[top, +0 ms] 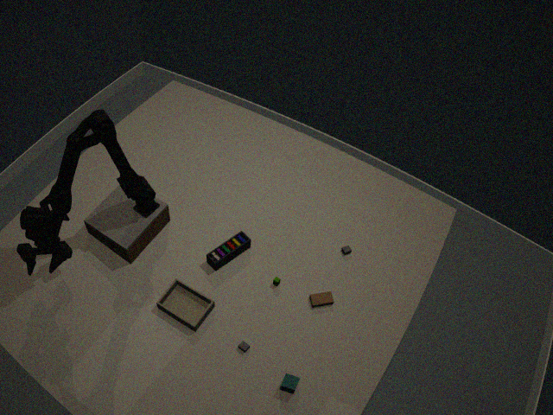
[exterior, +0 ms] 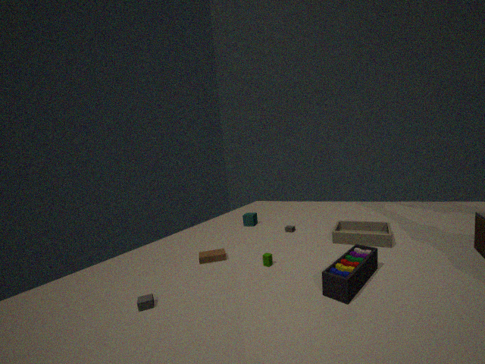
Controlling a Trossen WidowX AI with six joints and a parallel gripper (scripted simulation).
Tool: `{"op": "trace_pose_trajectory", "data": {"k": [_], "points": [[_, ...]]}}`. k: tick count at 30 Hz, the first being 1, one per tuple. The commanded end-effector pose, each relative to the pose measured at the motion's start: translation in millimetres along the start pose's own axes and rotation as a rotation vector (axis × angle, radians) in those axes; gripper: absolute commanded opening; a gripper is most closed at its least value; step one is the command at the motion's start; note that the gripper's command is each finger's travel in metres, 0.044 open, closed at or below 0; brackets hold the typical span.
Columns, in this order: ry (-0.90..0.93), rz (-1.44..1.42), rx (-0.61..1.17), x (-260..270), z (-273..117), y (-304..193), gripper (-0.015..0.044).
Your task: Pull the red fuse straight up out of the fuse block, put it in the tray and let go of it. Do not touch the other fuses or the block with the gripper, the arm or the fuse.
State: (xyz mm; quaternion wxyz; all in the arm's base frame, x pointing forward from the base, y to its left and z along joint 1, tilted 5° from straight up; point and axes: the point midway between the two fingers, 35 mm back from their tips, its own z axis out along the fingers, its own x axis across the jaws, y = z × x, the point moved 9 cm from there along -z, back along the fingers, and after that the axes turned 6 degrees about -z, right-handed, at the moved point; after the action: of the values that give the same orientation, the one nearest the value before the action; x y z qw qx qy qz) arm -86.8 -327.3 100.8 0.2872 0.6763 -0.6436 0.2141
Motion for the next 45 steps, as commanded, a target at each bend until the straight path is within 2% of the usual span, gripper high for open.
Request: {"op": "trace_pose_trajectory", "data": {"k": [1,4,9,14,21,22,29,34,45], "points": [[0.000,0.000,0.000,2,-2,0,0.0400],[0.000,0.000,0.000,21,-25,1,0.0400],[0.000,0.000,0.000,22,-27,1,0.0400],[-0.019,-0.106,0.077,25,-23,-30,0.0269],[-0.105,-0.468,0.326,17,-30,-136,0.0085],[-0.117,-0.524,0.361,14,-33,-150,0.0073],[-0.156,-0.948,0.563,-15,-66,-245,0.0073],[-0.155,-1.234,0.682,-48,-103,-301,0.0073],[-0.115,-1.938,0.909,-144,-195,-375,0.0073]]}}
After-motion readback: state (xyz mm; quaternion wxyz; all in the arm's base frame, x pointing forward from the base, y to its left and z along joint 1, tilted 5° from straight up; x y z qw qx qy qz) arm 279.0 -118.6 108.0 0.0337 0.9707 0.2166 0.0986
